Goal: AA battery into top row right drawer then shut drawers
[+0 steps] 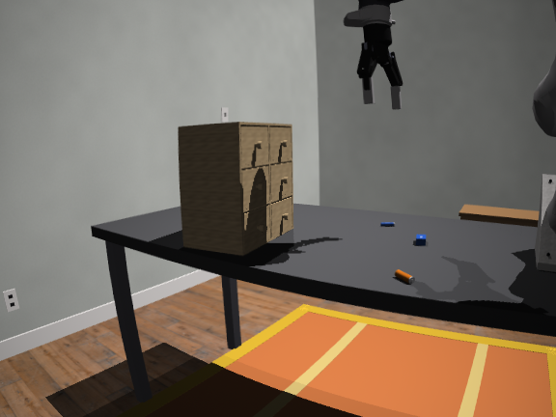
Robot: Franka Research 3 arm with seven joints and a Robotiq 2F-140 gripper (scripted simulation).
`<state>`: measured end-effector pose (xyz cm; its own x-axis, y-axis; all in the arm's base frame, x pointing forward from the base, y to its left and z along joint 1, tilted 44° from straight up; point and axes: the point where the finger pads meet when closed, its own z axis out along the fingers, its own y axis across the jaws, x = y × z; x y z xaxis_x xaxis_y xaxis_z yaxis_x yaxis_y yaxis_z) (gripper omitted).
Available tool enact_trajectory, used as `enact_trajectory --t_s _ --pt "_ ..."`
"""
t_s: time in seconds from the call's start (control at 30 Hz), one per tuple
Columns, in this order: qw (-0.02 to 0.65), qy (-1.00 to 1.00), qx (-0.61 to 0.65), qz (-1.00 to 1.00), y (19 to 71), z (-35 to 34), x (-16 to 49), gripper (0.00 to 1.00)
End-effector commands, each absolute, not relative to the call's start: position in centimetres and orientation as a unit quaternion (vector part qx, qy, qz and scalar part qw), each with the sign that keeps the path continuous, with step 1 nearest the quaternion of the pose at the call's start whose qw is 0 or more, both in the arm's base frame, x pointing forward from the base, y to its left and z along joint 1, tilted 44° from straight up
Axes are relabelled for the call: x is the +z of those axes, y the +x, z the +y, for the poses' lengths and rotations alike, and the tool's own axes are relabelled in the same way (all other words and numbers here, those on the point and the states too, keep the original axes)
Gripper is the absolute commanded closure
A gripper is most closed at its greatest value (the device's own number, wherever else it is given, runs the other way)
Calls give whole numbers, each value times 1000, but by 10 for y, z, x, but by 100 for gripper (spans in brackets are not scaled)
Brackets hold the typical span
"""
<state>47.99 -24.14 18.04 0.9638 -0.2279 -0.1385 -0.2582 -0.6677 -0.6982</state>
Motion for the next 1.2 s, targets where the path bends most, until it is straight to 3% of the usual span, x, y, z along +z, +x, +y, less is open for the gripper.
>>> enact_trajectory --t_s 0.0,1.17 --pt "385 -916 3 109 485 -241 190 0" --pt "375 -925 -33 55 504 -232 225 0"
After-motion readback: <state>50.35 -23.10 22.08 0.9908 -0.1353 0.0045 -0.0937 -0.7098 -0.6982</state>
